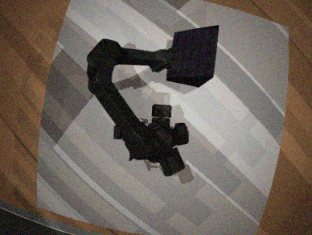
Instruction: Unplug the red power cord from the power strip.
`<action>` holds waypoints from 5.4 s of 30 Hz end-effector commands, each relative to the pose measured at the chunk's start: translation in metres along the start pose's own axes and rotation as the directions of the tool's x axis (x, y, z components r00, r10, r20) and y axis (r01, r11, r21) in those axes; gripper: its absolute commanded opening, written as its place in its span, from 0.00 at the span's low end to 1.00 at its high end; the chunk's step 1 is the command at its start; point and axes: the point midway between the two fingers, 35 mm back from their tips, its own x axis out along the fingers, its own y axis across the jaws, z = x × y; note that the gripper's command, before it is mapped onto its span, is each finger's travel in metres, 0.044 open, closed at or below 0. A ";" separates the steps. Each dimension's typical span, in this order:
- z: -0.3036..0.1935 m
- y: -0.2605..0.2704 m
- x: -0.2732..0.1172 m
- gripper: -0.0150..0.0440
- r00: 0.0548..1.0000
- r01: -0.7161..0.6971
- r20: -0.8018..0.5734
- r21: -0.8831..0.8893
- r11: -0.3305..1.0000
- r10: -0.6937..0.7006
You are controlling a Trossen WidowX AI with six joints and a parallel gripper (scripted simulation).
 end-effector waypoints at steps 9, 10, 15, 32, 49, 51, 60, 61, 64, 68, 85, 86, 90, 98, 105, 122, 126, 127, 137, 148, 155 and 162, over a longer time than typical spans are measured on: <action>-0.003 0.000 0.011 0.53 1.000 0.005 -0.003 -0.003 1.000 -0.005; -0.003 0.000 0.011 0.53 1.000 0.005 -0.003 -0.003 1.000 -0.005; -0.002 -0.001 0.008 0.35 1.000 0.003 0.002 0.003 1.000 -0.003; 0.008 -0.002 0.008 0.25 1.000 0.004 0.003 0.002 1.000 -0.004; 0.036 -0.002 0.006 0.25 1.000 0.005 0.005 0.000 1.000 -0.005; 0.040 -0.002 0.005 0.25 1.000 0.005 0.005 -0.001 1.000 -0.005; 0.043 0.000 0.007 0.30 1.000 -0.002 0.002 0.003 1.000 0.002; 0.043 0.000 0.007 0.34 1.000 -0.002 0.002 0.003 1.000 0.002; 0.043 0.000 0.007 0.48 1.000 -0.002 0.002 0.003 1.000 0.002; 0.043 0.000 0.007 0.53 1.000 -0.002 0.002 0.003 1.000 0.002; 0.042 0.000 -0.001 0.53 1.000 0.006 0.000 -0.003 1.000 -0.006; 0.041 0.000 -0.001 0.53 1.000 0.006 0.000 -0.003 1.000 -0.006; 0.035 0.000 -0.001 0.53 1.000 0.006 0.000 -0.003 1.000 -0.006; 0.022 0.000 -0.001 0.53 1.000 0.005 -0.001 -0.003 1.000 -0.005; 0.011 0.000 -0.001 0.53 1.000 0.005 -0.002 -0.003 1.000 -0.005; 0.008 0.000 0.011 0.53 1.000 0.005 -0.003 -0.003 1.000 -0.005; 0.009 0.000 0.008 0.39 1.000 0.003 0.002 0.003 1.000 -0.003; 0.009 0.000 0.008 0.35 1.000 0.003 0.002 0.003 1.000 -0.003; 0.010 -0.001 0.008 0.25 1.000 0.003 0.002 0.003 1.000 -0.003; 0.026 -0.002 0.008 0.25 1.000 0.004 0.004 0.002 1.000 -0.004; 0.037 -0.003 0.007 0.25 1.000 0.005 0.005 0.001 1.000 -0.005; 0.035 0.000 0.009 0.43 1.000 0.006 -0.001 -0.002 1.000 -0.006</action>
